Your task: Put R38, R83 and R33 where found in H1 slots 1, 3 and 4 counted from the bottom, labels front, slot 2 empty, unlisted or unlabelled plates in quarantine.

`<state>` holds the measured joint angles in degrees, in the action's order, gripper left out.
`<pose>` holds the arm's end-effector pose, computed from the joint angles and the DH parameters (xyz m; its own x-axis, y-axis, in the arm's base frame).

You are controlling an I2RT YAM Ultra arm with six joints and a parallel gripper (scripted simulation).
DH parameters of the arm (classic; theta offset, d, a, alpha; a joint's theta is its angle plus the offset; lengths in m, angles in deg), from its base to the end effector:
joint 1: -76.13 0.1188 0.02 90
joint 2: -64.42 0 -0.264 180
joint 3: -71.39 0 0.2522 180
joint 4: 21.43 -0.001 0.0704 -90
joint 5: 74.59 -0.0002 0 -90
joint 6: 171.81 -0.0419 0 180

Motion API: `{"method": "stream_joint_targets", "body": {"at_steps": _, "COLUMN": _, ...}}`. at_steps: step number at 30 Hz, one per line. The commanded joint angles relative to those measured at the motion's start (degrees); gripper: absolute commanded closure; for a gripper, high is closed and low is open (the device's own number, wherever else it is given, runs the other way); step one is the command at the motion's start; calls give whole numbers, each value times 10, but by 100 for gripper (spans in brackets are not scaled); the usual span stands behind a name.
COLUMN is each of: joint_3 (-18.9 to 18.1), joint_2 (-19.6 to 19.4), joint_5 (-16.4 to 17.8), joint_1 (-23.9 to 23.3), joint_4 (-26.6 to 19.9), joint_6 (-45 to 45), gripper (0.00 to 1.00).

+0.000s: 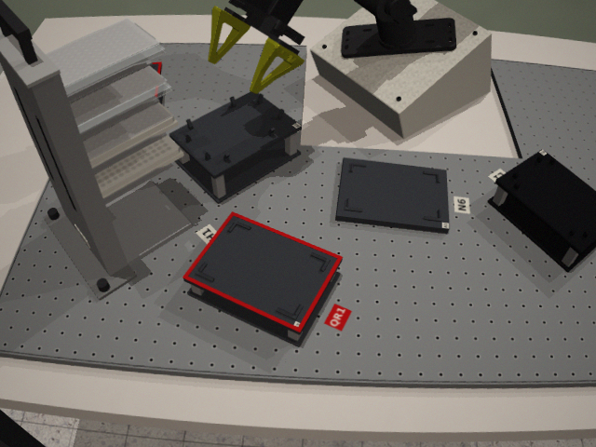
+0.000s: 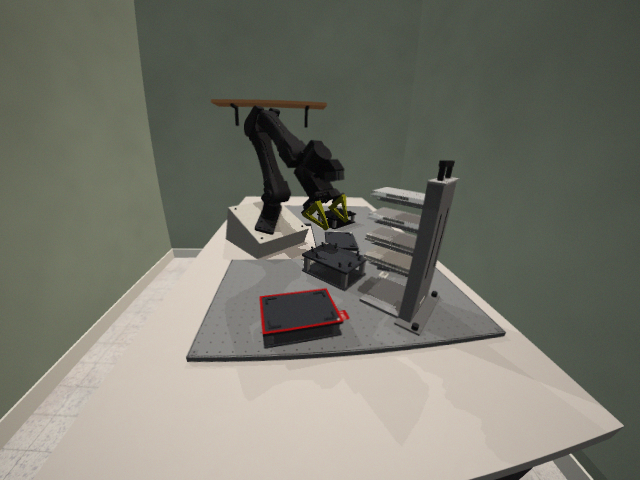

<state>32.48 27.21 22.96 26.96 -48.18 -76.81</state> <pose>0.1116 -0.1192 0.2384 -0.3344 0.2548 -0.9073 0.6456 0.7633 -0.0235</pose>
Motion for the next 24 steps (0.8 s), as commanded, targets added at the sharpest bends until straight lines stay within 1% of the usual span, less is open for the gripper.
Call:
{"method": "stream_joint_targets", "body": {"at_steps": 1, "joint_3": -23, "joint_2": -16, "joint_5": -6, "joint_1": 7, "joint_4": 19, "joint_6": -7, "gripper": 0}}
{"method": "stream_joint_targets", "body": {"at_steps": 13, "joint_3": -46, "joint_2": -65, "joint_5": -15, "joint_1": 17, "joint_4": 45, "joint_6": -10, "gripper": 0}}
{"method": "stream_joint_targets", "body": {"at_steps": 15, "joint_3": -46, "joint_2": -65, "joint_5": -15, "joint_1": 17, "joint_4": 45, "joint_6": -10, "gripper": 0}}
{"method": "stream_joint_targets", "body": {"at_steps": 24, "joint_3": -65, "joint_2": -100, "joint_5": -20, "joint_1": 22, "joint_4": 62, "joint_6": -13, "gripper": 0}}
